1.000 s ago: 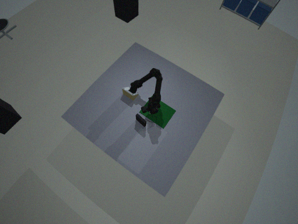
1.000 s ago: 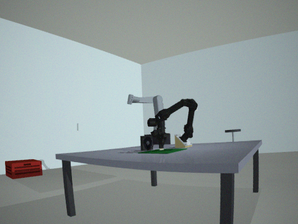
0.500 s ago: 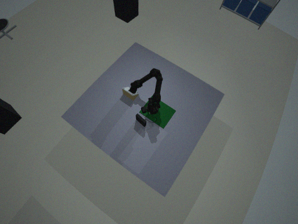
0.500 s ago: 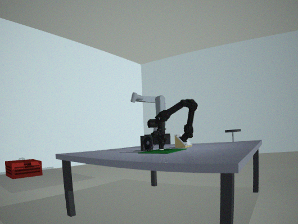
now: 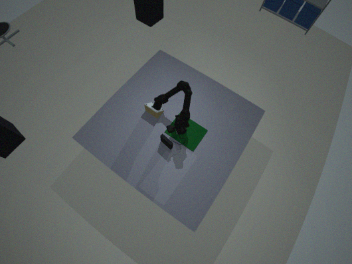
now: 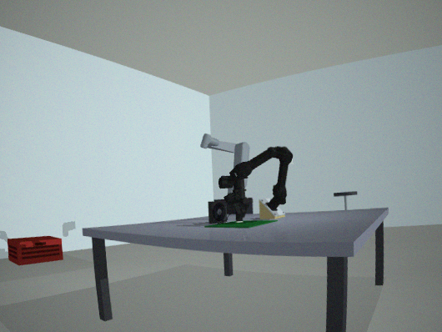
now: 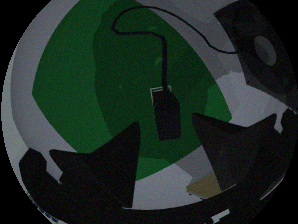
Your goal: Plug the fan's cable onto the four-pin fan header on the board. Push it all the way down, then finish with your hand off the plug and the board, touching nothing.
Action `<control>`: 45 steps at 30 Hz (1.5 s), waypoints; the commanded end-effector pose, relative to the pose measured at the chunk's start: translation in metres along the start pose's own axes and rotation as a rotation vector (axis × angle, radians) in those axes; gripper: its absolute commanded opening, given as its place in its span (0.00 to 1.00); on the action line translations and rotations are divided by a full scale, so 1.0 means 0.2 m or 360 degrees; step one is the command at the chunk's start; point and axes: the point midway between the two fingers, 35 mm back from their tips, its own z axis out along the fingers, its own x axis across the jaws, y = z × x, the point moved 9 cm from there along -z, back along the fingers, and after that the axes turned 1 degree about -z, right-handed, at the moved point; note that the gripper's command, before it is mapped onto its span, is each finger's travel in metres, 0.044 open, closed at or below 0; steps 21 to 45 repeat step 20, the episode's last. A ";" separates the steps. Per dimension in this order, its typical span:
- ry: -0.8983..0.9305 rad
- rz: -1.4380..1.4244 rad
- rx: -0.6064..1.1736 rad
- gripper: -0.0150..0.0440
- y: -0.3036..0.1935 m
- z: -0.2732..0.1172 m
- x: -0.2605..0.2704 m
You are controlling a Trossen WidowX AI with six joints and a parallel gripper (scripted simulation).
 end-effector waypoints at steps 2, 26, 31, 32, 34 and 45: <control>-0.0002 -0.0004 -0.0024 0.69 0.00 -0.23 0.00; -0.0003 0.0004 -0.0015 0.69 -0.58 -0.23 -0.12; -0.0003 0.0004 -0.0015 0.69 -0.58 -0.23 -0.12; -0.0003 0.0004 -0.0015 0.69 -0.58 -0.23 -0.12; -0.0003 0.0004 -0.0015 0.69 -0.58 -0.23 -0.12; -0.0003 0.0004 -0.0015 0.69 -0.58 -0.23 -0.12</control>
